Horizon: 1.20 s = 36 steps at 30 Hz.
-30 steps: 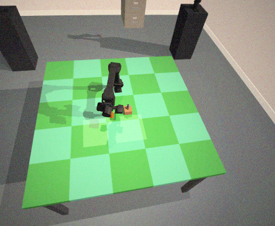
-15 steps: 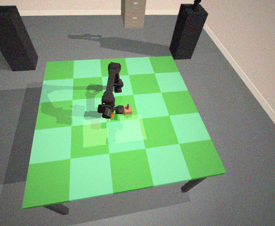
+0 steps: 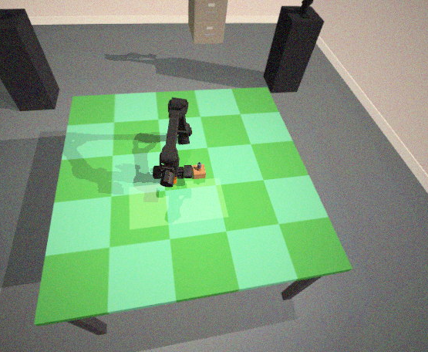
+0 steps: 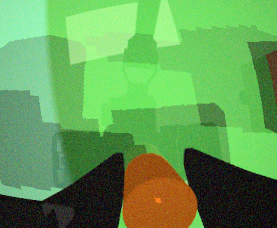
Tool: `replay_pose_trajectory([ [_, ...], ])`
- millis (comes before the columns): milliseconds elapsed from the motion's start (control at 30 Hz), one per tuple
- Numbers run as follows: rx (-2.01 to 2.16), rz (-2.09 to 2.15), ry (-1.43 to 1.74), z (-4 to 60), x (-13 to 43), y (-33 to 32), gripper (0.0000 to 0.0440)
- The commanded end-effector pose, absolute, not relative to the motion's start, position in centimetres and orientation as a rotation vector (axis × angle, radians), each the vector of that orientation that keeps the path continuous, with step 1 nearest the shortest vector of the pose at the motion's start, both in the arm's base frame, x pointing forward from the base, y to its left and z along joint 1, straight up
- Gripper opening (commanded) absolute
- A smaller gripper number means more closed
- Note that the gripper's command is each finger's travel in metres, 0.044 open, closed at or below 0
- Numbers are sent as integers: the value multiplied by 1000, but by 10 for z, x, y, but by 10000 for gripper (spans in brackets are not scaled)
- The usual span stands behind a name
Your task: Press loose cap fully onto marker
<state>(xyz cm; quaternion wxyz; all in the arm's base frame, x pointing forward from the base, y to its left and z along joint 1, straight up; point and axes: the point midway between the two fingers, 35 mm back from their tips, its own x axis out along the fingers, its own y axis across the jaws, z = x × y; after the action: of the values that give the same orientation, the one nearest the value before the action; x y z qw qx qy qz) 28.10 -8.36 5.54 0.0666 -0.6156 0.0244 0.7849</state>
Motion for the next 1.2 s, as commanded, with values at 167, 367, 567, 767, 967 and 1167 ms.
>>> replay_pose_trajectory([
  [167,-1983,2343,64,76,290,-84,53],
  [367,-2066,2319,43,97,297,-78,51],
  [567,-2116,2299,13,118,299,-65,48],
  [767,-2133,2299,-23,134,297,-45,41],
  [967,-2132,2315,-56,146,289,-23,32],
  [1167,-2127,2341,-91,156,277,-1,21],
])
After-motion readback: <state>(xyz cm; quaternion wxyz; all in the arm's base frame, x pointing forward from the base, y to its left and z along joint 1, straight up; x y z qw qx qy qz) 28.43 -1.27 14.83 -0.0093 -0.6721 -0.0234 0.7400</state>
